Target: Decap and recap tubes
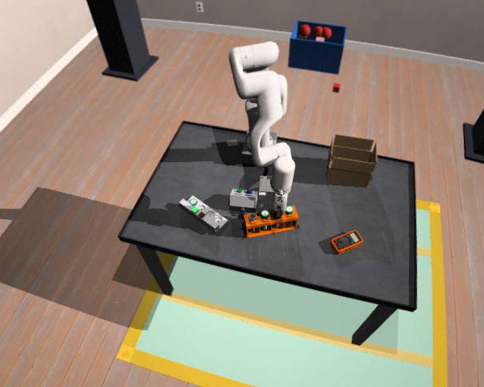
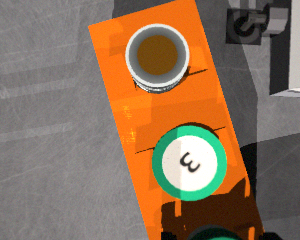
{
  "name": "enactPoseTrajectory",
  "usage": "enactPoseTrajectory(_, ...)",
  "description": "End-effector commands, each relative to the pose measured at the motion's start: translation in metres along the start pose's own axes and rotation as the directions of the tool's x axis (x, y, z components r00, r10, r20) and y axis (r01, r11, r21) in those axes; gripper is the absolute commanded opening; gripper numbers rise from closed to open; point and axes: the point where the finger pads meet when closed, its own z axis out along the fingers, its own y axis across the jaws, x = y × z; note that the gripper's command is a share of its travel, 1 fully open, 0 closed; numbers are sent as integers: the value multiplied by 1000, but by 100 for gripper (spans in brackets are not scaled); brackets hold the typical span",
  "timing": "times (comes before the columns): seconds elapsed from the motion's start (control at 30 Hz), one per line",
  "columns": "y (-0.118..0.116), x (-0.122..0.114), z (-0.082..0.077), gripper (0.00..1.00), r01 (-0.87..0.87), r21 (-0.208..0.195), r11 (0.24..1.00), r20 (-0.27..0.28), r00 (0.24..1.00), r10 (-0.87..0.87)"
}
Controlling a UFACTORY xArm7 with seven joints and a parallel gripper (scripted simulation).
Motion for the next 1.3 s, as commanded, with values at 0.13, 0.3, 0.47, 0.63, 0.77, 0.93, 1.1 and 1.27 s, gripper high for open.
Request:
enactPoseTrajectory(0.13, -1, 0, -1, 46, 441, 6, 897, 35, 897, -441)
enactPoseTrajectory(0.3, -1, 0, -1, 46, 557, 10, 830, 34, 830, -557)
enactPoseTrajectory(0.47, -1, 0, -1, 46, 768, 20, 640, 30, 639, -768)
enactPoseTrajectory(0.63, -1, 0, -1, 46, 838, 24, 545, 31, 544, -838)
enactPoseTrajectory(0.77, -1, 0, -1, 46, 838, 24, 545, 31, 544, -838)
enactPoseTrajectory(0.93, -1, 0, -1, 0, 838, 24, 545, 31, 544, -838)
enactPoseTrajectory(1.1, -1, 0, -1, 0, 838, 24, 545, 30, 544, -838)
enactPoseTrajectory(1.27, -1, 0, -1, 0, 838, 24, 545, 31, 544, -838)
